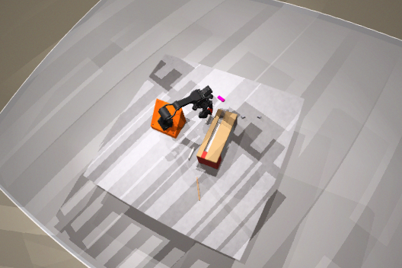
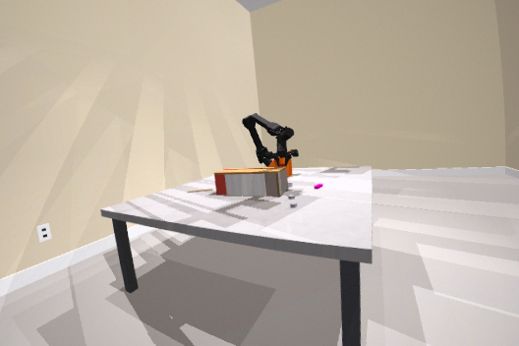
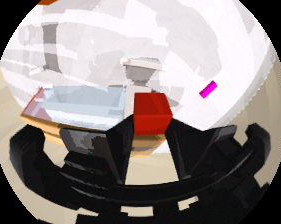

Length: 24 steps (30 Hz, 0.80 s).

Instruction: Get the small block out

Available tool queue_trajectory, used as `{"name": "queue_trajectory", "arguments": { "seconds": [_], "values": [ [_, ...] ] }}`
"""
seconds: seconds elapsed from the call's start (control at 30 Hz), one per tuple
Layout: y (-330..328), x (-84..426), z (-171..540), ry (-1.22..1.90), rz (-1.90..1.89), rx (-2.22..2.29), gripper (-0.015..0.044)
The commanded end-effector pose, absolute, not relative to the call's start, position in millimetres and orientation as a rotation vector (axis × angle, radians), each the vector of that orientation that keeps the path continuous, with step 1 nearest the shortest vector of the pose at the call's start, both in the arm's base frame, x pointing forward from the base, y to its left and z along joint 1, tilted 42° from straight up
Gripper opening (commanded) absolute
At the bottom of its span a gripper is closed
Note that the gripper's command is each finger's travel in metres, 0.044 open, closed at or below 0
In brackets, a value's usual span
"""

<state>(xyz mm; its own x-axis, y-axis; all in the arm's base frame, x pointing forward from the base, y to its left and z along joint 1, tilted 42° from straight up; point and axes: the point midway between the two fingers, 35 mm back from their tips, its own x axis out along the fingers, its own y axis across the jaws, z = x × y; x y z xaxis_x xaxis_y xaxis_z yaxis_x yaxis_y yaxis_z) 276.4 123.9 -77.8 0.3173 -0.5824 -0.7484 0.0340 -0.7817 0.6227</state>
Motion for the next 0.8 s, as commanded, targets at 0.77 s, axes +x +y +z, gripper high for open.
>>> {"name": "queue_trajectory", "arguments": {
  "seconds": [0.77],
  "values": [
    [125.6,252.5,-1.2,-0.083,-1.473,1.899,0.0000]
  ]
}}
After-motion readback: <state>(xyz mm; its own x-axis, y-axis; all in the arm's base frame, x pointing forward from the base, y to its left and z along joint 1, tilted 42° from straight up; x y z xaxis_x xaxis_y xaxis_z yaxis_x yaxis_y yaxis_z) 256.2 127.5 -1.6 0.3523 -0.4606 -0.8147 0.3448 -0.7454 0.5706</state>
